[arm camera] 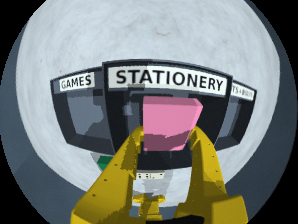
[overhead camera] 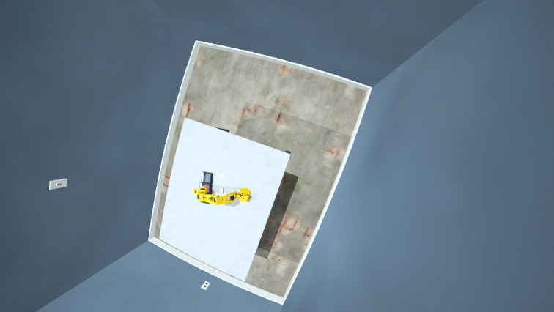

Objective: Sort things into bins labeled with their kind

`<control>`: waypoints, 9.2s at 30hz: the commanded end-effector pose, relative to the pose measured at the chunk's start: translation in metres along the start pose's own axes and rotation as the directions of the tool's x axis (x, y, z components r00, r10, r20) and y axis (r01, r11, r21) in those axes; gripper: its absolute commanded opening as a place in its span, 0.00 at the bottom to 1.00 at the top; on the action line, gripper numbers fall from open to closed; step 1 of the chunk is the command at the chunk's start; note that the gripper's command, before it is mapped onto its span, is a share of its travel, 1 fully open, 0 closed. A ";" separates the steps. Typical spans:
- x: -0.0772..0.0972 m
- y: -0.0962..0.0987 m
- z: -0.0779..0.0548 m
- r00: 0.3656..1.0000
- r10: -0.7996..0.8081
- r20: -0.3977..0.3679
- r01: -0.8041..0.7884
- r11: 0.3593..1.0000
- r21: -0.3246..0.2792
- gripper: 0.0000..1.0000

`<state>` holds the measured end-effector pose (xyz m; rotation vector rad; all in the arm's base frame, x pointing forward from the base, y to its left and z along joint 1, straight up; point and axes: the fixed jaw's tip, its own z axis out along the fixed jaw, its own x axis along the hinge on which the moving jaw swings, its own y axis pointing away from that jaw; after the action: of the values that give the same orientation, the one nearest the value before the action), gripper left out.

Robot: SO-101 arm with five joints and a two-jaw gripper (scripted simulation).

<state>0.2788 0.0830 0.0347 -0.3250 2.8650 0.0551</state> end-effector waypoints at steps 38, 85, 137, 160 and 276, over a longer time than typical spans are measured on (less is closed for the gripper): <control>-0.009 0.002 -0.003 0.997 0.001 0.073 -0.001 1.000 -0.006 0.07; -0.009 0.002 -0.045 0.997 0.001 0.073 -0.001 1.000 -0.006 0.32; 0.034 -0.069 -0.055 0.994 -0.091 -0.063 0.095 0.994 0.052 0.31; 0.100 -0.119 -0.062 0.963 -0.179 -0.202 0.185 0.983 0.009 0.29; 0.119 -0.120 -0.007 0.954 -0.179 -0.240 0.178 0.984 -0.024 0.11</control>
<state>0.1894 -0.0580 0.0069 -0.6361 3.0811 0.0017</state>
